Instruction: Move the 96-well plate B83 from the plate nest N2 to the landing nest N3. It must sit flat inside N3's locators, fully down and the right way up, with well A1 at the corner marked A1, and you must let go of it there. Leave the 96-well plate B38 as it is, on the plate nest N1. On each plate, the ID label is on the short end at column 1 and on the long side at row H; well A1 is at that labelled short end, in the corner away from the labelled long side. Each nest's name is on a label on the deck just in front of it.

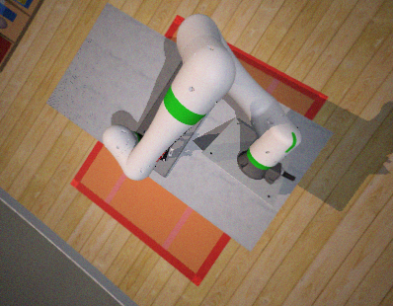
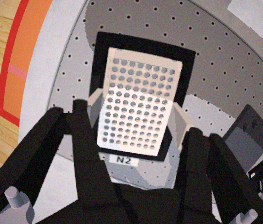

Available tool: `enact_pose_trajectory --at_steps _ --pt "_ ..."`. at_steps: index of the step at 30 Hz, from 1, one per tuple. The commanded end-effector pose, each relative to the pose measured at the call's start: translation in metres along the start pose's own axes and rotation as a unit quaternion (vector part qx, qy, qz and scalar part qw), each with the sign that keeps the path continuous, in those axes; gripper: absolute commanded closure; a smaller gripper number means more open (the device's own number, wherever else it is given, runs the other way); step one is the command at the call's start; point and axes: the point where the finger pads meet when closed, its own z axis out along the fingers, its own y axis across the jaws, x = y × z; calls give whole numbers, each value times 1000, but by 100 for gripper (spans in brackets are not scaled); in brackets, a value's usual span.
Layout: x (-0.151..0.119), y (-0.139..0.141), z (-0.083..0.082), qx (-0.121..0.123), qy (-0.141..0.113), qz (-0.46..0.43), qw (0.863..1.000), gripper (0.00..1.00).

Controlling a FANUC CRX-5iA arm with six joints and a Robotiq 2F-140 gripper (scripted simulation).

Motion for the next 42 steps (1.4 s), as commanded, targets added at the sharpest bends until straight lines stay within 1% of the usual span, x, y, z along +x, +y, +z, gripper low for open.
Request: enact_pose_trajectory --at_steps 1,12,17,24,26,33,37,42 --pt "0 0 0 0 0 0 1000 100" --pt "0 0 -3 0 0 0 1000 100" --pt "0 0 -12 0 0 0 1000 100" --pt "0 0 -28 0 0 0 1000 100" --pt "0 0 -28 0 0 0 1000 100" --pt "0 0 -42 0 0 0 1000 100" --pt "0 0 -46 0 0 0 1000 100" --pt "0 0 -48 0 0 0 1000 100"
